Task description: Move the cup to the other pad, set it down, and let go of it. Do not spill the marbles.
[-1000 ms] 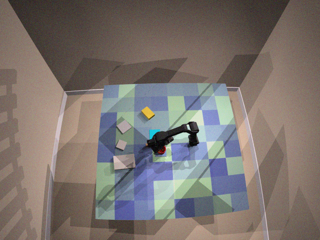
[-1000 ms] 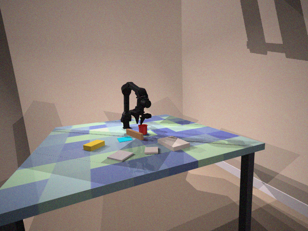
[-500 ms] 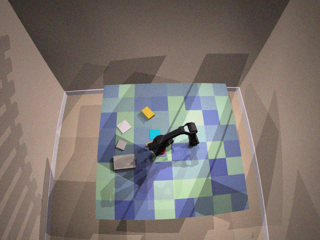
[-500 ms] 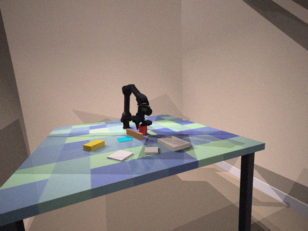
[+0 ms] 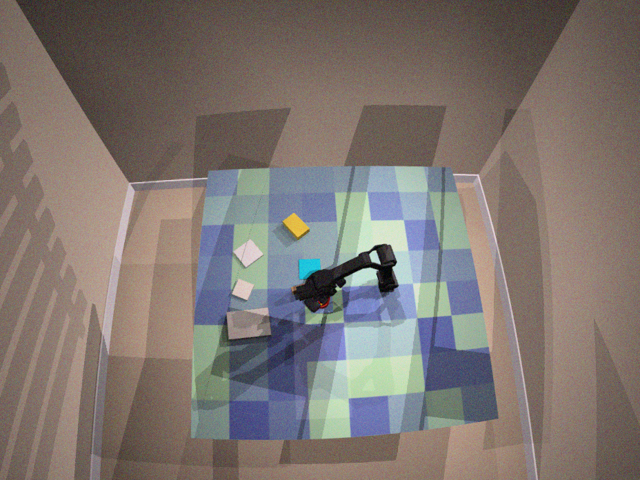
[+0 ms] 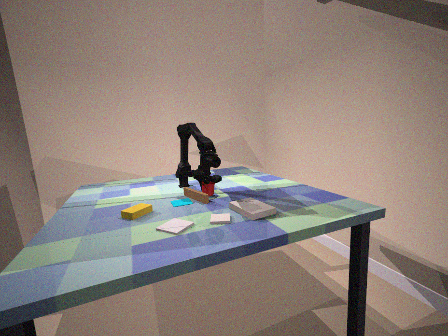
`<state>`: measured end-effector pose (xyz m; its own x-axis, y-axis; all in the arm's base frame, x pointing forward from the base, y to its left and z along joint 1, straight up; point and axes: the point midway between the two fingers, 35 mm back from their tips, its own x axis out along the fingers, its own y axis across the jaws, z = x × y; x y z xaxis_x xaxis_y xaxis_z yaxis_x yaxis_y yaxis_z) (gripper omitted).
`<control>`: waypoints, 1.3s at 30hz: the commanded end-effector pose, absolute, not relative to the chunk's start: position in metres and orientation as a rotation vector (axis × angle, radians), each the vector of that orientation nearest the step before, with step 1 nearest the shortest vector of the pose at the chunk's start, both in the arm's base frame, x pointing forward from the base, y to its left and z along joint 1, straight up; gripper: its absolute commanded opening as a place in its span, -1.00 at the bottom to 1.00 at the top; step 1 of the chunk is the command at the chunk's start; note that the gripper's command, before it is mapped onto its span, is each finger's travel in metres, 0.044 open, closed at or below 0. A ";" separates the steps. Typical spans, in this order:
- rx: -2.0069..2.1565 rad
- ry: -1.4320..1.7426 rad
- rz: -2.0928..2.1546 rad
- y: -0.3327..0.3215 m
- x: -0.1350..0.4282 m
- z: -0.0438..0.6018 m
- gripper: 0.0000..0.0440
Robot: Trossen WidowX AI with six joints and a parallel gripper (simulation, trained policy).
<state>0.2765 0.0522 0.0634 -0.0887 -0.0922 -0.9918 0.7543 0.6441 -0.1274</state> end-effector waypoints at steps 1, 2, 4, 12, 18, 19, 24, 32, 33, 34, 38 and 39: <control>0.583 1.490 -0.786 0.047 0.278 0.066 -0.97; 0.588 1.486 -0.785 0.047 0.278 0.068 -0.97; 0.599 1.478 -0.783 0.047 0.280 0.071 -0.96; 0.655 1.438 -0.796 0.043 0.284 0.091 -0.99; 0.712 1.399 -0.811 0.037 0.289 0.109 -1.00; 0.722 1.392 -0.813 0.036 0.290 0.112 -1.00; 0.768 1.354 -0.826 0.027 0.296 0.126 -1.00; 0.834 1.286 -0.844 0.008 0.306 0.143 -1.00; 0.842 1.277 -0.847 0.005 0.307 0.145 -1.00; 0.850 1.267 -0.849 0.002 0.309 0.146 -1.00; 0.880 1.226 -0.861 -0.011 0.315 0.151 -1.00; 0.887 1.216 -0.863 -0.015 0.317 0.152 -1.00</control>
<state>0.3109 -0.0029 0.1470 0.1115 -0.0666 -0.9915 0.8999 0.4300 0.0723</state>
